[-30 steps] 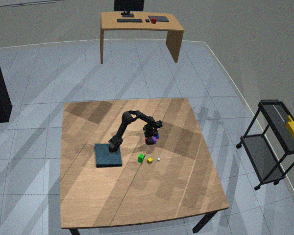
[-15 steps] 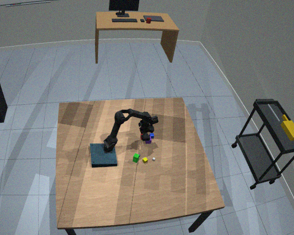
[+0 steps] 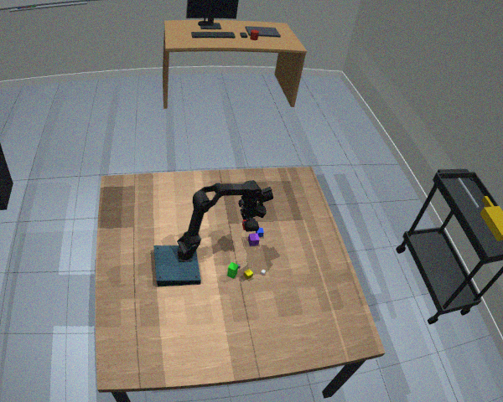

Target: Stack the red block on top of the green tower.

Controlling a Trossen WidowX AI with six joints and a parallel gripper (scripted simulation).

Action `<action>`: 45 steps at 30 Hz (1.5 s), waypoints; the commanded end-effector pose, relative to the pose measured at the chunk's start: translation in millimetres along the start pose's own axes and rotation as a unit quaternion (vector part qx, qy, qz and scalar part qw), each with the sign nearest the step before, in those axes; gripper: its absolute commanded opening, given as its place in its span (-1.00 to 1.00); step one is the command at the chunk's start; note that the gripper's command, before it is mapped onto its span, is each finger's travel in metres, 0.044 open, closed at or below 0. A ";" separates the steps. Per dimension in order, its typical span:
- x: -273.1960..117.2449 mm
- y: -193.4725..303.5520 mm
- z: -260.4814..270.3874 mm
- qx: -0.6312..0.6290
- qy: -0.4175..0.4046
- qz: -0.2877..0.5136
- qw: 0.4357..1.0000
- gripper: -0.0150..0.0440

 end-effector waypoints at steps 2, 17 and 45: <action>-3.1 -0.1 0.4 0.002 0.003 0.003 1.000 -0.49; -5.6 9.5 -64.1 0.002 0.006 0.005 1.000 -0.49; -7.0 76.3 -178.0 0.002 0.010 0.007 1.000 -0.49</action>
Point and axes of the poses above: the point midway between the two fingers, 35 mm back from their tips, its own x axis out along the fingers, its own z axis across the jaws, y = z × x, the point moved 9 cm from there along -x, back along the fingers
